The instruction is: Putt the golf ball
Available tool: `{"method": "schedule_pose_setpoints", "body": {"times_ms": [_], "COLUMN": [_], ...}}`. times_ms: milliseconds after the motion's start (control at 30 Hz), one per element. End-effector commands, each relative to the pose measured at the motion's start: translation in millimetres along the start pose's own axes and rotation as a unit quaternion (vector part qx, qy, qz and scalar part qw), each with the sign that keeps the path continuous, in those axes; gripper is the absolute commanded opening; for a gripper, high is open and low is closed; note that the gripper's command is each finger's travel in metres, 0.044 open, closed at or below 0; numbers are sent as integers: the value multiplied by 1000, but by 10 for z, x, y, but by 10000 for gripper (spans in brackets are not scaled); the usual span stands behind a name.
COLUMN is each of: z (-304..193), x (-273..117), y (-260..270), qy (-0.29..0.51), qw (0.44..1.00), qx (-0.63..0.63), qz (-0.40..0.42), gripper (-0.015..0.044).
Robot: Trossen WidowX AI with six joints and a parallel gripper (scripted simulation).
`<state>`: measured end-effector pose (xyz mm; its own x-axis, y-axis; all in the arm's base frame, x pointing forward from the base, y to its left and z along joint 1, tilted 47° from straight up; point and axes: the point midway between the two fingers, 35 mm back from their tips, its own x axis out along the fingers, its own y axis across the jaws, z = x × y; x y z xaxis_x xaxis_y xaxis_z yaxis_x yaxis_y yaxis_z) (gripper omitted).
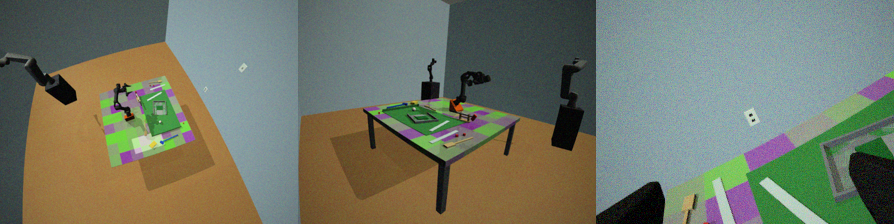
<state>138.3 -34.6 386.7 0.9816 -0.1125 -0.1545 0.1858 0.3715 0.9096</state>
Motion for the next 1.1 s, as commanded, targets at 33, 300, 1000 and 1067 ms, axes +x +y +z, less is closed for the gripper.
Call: {"method": "schedule_pose_setpoints", "body": {"times_ms": [33,300,1000,1067], "z": [-81,-936,-1737,-1791], "x": [21,387,881,902], "y": [-2,-307,-1437,-1528], "qy": [8,170,597,628], "qw": [999,859,434,404], "qx": [-42,-468,-675,-662], "qz": [-10,-116,11,66], "gripper": [440,440,440,440]}}
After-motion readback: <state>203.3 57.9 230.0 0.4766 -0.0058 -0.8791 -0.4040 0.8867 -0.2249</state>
